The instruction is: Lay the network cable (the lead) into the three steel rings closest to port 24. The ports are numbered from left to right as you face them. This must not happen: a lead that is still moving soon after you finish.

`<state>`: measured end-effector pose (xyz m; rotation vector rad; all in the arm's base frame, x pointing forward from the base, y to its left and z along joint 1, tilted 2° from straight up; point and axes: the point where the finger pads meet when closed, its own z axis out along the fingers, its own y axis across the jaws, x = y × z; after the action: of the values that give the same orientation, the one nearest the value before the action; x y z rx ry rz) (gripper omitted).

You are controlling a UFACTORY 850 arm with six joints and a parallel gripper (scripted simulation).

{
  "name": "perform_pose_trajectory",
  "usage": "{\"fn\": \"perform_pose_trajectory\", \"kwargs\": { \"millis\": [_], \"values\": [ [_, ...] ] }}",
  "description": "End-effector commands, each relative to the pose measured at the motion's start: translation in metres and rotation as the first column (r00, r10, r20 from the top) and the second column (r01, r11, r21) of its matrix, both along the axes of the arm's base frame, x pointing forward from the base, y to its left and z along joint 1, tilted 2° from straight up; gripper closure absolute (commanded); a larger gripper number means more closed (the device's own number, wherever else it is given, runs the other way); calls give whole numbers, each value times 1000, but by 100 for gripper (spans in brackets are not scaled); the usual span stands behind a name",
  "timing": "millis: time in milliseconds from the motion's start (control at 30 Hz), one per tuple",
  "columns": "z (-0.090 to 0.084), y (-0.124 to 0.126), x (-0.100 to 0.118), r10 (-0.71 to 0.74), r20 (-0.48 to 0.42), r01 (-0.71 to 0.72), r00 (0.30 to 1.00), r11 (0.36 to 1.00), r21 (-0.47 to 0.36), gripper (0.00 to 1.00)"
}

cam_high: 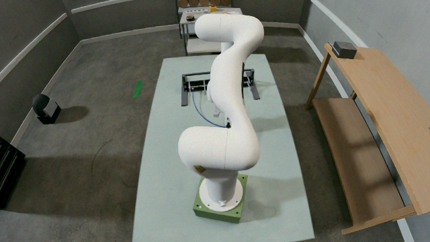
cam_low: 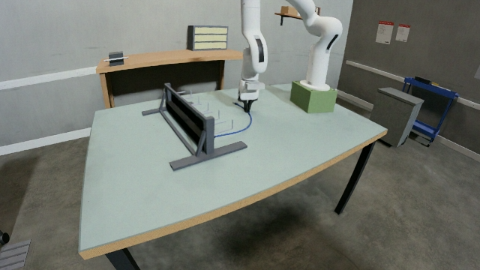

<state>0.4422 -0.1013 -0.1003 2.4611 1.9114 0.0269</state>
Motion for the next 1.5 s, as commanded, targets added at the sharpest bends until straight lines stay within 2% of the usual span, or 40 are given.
{"fn": "perform_pose_trajectory", "kwargs": {
  "millis": [0,333,1467],
  "values": [
    [1,0,1,0,1,0,1000,1000,0,100],
    [6,0,1,0,1,0,1000,1000,0,100],
    [37,0,0,0,1,0,1000,1000,0,100]
  ]
}}
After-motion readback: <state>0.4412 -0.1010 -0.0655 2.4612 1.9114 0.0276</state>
